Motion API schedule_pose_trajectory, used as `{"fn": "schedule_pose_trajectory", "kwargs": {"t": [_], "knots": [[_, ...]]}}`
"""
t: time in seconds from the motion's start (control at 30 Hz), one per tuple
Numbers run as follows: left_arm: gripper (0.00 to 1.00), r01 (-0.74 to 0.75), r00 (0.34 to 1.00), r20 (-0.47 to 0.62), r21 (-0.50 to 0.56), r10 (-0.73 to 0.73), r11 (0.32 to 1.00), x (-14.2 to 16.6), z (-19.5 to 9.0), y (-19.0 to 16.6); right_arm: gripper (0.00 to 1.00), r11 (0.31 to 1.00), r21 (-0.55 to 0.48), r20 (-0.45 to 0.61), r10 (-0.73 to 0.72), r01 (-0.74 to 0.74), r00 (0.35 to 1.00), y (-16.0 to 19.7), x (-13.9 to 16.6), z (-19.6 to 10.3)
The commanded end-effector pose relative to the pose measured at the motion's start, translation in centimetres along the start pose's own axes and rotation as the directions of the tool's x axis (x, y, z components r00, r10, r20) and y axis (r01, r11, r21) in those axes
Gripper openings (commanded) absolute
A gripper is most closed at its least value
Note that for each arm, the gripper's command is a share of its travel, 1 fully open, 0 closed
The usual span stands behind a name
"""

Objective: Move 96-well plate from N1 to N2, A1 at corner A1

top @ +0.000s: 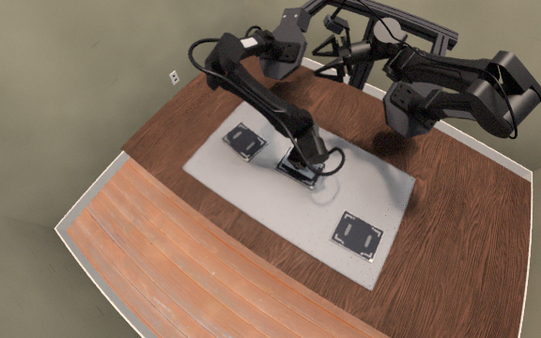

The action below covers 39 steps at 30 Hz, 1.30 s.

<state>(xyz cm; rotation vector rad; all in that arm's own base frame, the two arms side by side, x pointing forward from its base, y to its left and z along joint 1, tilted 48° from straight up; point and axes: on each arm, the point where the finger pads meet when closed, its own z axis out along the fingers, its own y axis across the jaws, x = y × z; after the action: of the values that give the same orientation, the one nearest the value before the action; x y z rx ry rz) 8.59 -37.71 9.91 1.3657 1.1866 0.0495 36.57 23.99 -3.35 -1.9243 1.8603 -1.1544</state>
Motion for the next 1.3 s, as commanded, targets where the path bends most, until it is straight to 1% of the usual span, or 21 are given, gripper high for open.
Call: {"fn": "schedule_pose_trajectory", "kwargs": {"t": [0.0,0.1,0.23,0.33,0.37,0.43,0.5,0.63,0.8,0.87,0.93,1.03,1.27], "knots": [[1.0,0.008,1.0,0.021,0.004,-0.008,1.0,-0.6,-0.3,-0.2,0.78,0.999,0.028,0.039,0.028,-0.029,0.999,-1.8,-1.2,-2.0],[1.0,0.008,1.0,0.021,0.004,-0.008,1.0,-0.6,-0.3,-0.2,0.78,0.999,0.033,0.035,0.028,-0.029,0.999,-1.8,-1.1,-2.8],[1.0,0.008,1.0,0.021,0.004,-0.008,1.0,-0.6,-0.3,-0.2,0.78,0.998,0.046,0.062,0.035,-0.038,0.997,-2.3,-1.8,-3.3],[1.0,0.008,1.0,0.021,0.004,-0.008,1.0,-0.6,-0.3,-0.2,0.78,0.998,0.05,0.068,0.046,-0.049,0.997,-2.0,-1.4,-2.7],[1.0,0.008,1.0,0.021,0.004,-0.008,1.0,-0.6,-0.3,-0.2,0.78,0.999,0.037,0.048,0.034,-0.036,0.998,-1.4,-0.8,-2.6],[1.0,0.008,1.0,0.021,0.004,-0.008,1.0,-0.6,-0.3,-0.2,0.78,0.999,0.037,0.048,0.034,-0.036,0.998,-1.4,-0.8,-2.6],[1.0,0.008,1.0,0.021,0.004,-0.008,1.0,-0.6,-0.3,-0.2,0.78,1.0,0.013,0.005,0.004,-0.004,1.0,-0.3,0.1,-2.2],[1.0,0.008,1.0,0.021,0.004,-0.008,1.0,-0.6,-0.3,-0.2,0.78,1.0,0.022,0.014,0.02,-0.02,1.0,-1.2,-0.4,-2.3],[1.0,0.008,1.0,0.021,0.004,-0.008,1.0,-0.6,-0.3,-0.2,0.78,1.0,0.021,0.024,0.021,-0.021,1.0,-1.1,-0.4,-2.4],[1.0,0.008,1.0,0.021,0.004,-0.008,1.0,-0.6,-0.3,-0.2,0.78,1.0,0.02,0.036,0.015,-0.016,0.999,-0.9,-0.6,-1.6],[1.0,0.008,1.0,0.021,0.004,-0.008,1.0,-0.6,-0.3,-0.2,0.78,1.0,0.009,0.022,0.007,-0.007,1.0,-0.3,-0.3,-0.4],[1.0,0.008,1.0,0.021,0.004,-0.008,1.0,-0.6,-0.3,-0.2,0.78,1.0,-0.004,0.008,0.004,-0.004,1.0,0.1,0.1,-0.2],[1.0,0.008,1.0,0.021,0.004,-0.008,1.0,-0.6,-0.3,-0.2,0.78,1.0,-0.001,0.012,-0.001,0.001,1.0,0.1,-0.1,-0.4]]}}
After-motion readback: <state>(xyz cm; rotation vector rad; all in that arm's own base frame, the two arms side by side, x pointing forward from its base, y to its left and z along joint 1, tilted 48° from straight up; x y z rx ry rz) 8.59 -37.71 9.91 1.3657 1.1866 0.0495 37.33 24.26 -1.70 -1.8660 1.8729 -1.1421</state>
